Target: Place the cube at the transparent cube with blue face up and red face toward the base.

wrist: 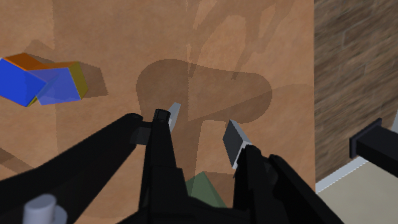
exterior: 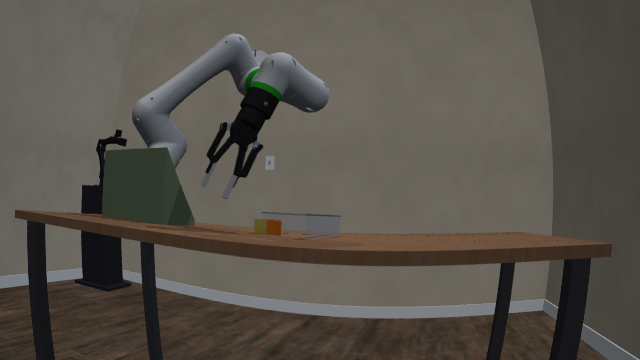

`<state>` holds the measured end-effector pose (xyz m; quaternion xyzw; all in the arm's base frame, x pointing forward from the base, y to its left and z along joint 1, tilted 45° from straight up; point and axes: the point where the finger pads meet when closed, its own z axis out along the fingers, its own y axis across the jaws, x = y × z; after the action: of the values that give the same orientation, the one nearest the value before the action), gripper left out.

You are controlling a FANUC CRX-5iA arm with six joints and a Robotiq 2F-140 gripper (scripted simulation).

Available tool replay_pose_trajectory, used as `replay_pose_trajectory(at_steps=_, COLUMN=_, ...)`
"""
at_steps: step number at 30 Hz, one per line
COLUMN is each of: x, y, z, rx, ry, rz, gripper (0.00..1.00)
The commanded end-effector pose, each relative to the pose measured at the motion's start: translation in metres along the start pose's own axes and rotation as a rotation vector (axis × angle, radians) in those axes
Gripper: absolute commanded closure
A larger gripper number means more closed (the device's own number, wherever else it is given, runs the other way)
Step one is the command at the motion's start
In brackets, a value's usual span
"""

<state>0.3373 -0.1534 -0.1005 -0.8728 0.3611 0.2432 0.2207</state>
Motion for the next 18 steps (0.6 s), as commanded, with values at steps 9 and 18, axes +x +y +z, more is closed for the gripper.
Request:
replay_pose_trajectory(at_steps=9, x=-0.002, y=-0.074, z=-0.005, rx=0.207, ry=0.039, rz=0.24, gripper=0.59)
replay_pose_trajectory(at_steps=18, x=-0.004, y=-0.121, z=-0.016, rx=0.344, ry=0.038, rz=0.39, gripper=0.59)
